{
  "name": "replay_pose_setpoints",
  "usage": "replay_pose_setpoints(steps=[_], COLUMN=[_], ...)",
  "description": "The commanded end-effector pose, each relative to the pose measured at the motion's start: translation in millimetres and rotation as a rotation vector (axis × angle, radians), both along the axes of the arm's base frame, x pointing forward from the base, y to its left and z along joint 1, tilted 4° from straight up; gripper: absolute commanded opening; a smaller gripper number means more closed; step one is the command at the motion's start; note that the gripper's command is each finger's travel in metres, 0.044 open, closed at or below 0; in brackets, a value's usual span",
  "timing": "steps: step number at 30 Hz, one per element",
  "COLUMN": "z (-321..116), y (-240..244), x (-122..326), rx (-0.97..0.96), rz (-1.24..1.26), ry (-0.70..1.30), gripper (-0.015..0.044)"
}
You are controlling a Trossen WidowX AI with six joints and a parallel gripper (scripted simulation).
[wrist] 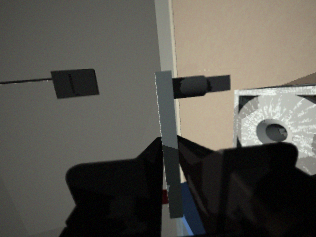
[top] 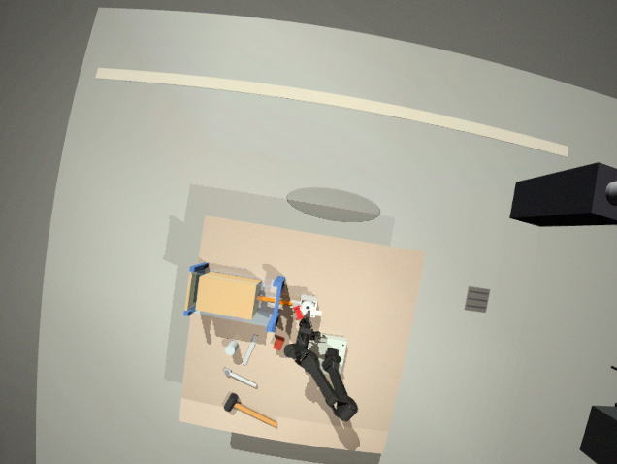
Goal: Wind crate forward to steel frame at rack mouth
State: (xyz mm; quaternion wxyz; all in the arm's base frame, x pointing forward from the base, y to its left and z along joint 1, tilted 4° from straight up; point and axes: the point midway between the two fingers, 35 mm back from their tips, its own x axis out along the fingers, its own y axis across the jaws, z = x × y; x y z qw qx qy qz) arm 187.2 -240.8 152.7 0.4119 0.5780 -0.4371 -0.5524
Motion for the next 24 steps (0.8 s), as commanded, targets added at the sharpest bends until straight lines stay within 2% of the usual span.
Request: replay_pose_setpoints(steps=[1,11,24], z=[0.2,-0.3,-1.5], y=[0.7,1.0,1.9], x=[-1.6,-2.4,1.2], rx=[-0.063,-0.21,-0.209], rz=[-0.01,-0.021,-0.017], ry=[0.005,0.008,0.006], gripper=[0.0,0.0,0.0])
